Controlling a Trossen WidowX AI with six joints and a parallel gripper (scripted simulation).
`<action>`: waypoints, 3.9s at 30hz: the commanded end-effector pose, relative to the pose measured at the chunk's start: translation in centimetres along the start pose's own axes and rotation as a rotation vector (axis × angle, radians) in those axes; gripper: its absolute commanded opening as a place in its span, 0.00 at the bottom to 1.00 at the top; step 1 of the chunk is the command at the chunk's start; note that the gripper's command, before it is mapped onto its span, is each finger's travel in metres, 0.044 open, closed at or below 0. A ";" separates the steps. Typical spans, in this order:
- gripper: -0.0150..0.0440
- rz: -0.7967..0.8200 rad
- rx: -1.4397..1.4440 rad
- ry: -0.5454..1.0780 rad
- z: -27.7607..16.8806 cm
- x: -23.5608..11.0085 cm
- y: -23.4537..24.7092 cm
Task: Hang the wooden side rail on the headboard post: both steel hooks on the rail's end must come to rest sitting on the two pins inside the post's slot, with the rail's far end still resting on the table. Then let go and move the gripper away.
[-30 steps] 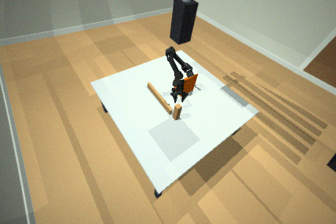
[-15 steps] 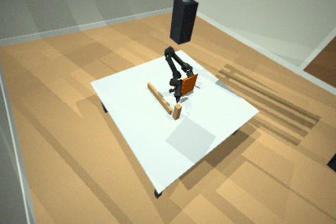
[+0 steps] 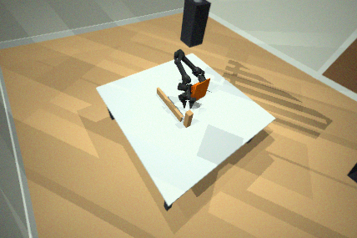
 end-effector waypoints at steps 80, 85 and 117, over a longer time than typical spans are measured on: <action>1.00 -0.768 1.158 -0.234 8.6 0.0 0.6; 1.00 -0.802 1.326 -0.388 9.6 -0.8 1.0; 1.00 -0.805 1.386 -0.444 9.0 2.2 -2.5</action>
Point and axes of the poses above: the point midway between the two fingers, 35 mm back from their tips, its own x axis out along the fingers, its own y axis across the jaws, z = x × y, the point moved 3 cm from there along -x, back along the fingers, and after that the axes turned 13 degrees about x, right-handed, at the moved point
